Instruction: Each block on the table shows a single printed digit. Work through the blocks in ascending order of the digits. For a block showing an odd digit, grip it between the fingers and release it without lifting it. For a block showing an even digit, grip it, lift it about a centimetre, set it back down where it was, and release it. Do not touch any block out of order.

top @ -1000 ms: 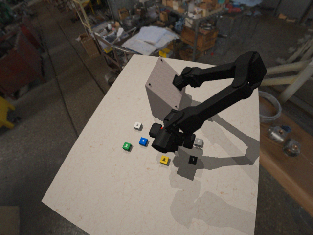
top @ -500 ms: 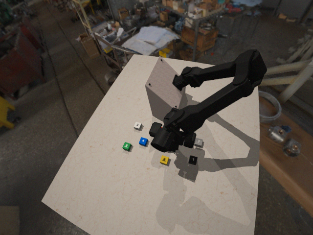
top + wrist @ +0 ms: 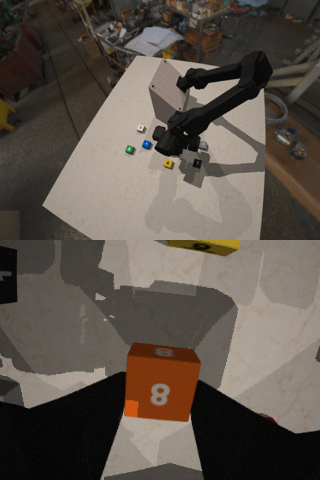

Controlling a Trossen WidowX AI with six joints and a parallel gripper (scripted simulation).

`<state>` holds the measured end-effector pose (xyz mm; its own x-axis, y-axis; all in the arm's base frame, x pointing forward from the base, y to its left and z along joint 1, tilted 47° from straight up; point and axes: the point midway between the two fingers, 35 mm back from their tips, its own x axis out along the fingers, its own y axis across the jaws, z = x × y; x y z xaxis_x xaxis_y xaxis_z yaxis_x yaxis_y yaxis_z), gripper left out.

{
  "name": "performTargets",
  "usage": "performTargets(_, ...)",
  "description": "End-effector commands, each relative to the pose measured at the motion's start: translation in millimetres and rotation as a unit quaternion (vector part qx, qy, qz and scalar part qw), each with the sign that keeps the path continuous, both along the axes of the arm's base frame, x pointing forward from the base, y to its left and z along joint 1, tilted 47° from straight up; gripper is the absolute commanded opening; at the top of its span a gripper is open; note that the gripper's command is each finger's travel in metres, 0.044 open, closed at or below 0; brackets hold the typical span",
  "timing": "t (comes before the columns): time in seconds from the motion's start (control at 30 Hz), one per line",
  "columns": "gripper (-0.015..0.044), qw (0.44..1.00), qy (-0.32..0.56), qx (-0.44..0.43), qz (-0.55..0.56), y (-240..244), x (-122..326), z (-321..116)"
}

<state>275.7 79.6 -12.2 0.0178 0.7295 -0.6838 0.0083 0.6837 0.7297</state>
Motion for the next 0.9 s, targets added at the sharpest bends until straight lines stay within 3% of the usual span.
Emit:
performTargets(0.0,0.012,1.0,0.004,0.001,0.0,4.1,-1.7,-3.9)
performTargets(0.53,0.012,1.0,0.004,0.001,0.0,9.2,-1.8,-8.5)
performTargets(0.87,0.0383,1.0,0.004,0.001,0.0,9.2,-1.8,-8.5)
